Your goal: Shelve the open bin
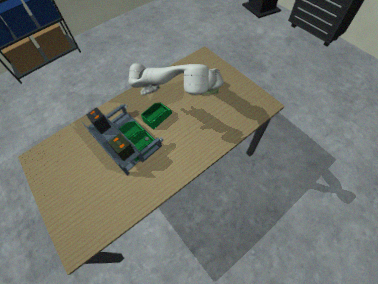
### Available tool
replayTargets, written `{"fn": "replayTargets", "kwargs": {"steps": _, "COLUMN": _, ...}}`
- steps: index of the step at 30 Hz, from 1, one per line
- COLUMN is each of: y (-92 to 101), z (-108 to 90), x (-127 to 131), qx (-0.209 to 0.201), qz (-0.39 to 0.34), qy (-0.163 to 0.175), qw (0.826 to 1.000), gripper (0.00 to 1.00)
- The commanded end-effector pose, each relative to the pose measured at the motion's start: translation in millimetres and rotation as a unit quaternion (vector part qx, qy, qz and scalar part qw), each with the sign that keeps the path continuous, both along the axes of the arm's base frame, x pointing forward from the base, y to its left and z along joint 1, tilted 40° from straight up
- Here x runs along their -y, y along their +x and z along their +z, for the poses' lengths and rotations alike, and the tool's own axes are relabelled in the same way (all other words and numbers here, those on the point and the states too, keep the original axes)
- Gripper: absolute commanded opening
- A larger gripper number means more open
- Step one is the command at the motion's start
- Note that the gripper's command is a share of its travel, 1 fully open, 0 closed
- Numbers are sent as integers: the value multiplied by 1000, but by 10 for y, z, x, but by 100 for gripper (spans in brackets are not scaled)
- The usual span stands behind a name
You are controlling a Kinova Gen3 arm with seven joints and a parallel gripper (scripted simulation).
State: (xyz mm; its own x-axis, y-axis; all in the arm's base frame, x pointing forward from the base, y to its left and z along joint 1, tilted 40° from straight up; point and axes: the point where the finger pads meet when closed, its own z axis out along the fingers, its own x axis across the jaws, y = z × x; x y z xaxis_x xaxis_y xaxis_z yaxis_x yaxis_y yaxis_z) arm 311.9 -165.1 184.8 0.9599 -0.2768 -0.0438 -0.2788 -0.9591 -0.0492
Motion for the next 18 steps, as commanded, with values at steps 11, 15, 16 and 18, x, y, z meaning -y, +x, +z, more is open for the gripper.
{"fn": "replayTargets", "kwargs": {"steps": 11, "y": -14, "z": 12, "x": -25, "qx": 2, "qz": -23, "qy": 9, "qw": 1000, "gripper": 100}}
{"fn": "replayTargets", "kwargs": {"steps": 15, "y": -17, "z": 12, "x": -45, "qx": 3, "qz": -31, "qy": 14, "qw": 999, "gripper": 100}}
{"fn": "replayTargets", "kwargs": {"steps": 16, "y": -17, "z": 12, "x": -45, "qx": 3, "qz": -31, "qy": 14, "qw": 999, "gripper": 100}}
{"fn": "replayTargets", "kwargs": {"steps": 18, "y": -41, "z": 9, "x": -80, "qx": 1, "qz": -38, "qy": 20, "qw": 999, "gripper": 100}}
